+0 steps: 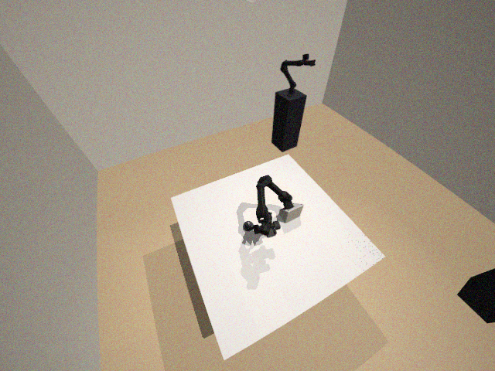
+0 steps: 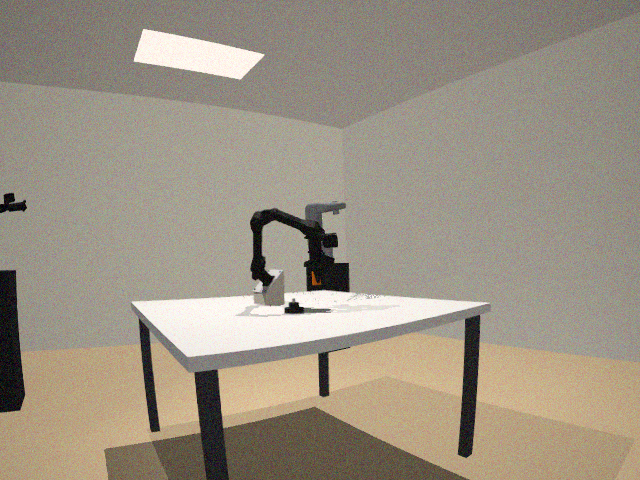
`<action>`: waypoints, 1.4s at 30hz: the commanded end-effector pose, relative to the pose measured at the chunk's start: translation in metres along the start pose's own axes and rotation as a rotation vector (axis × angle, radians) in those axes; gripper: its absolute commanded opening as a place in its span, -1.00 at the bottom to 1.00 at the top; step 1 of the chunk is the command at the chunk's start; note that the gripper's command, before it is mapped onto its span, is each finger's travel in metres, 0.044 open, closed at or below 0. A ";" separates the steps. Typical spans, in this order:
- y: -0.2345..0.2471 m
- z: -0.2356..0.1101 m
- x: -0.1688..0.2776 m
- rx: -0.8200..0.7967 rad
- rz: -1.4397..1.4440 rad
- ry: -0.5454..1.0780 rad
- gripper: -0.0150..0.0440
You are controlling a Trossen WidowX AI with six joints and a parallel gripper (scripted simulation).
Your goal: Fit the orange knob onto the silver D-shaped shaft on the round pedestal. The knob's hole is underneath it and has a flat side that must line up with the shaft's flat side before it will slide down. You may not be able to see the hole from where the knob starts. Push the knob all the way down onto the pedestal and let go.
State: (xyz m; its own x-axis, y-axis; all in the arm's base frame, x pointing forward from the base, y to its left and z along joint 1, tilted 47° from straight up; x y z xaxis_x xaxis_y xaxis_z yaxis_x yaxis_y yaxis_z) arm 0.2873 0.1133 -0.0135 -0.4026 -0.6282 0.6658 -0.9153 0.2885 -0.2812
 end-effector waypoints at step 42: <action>-0.002 0.105 -0.003 -0.023 0.005 0.017 0.32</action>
State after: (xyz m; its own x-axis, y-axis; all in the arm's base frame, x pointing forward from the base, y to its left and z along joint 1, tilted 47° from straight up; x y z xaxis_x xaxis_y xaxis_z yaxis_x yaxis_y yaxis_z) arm 0.2891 0.0387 -0.0874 -0.4066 -0.6143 0.6763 -0.9126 0.3077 -0.2692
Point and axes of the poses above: the point midway between the two fingers, 35 mm back from their tips, its own z axis out along the fingers, its own y axis across the jaws, x = y × z, the point moved 5 cm from there along -z, back along the fingers, and after that the axes turned 5 degrees about z, right-handed, at the moved point
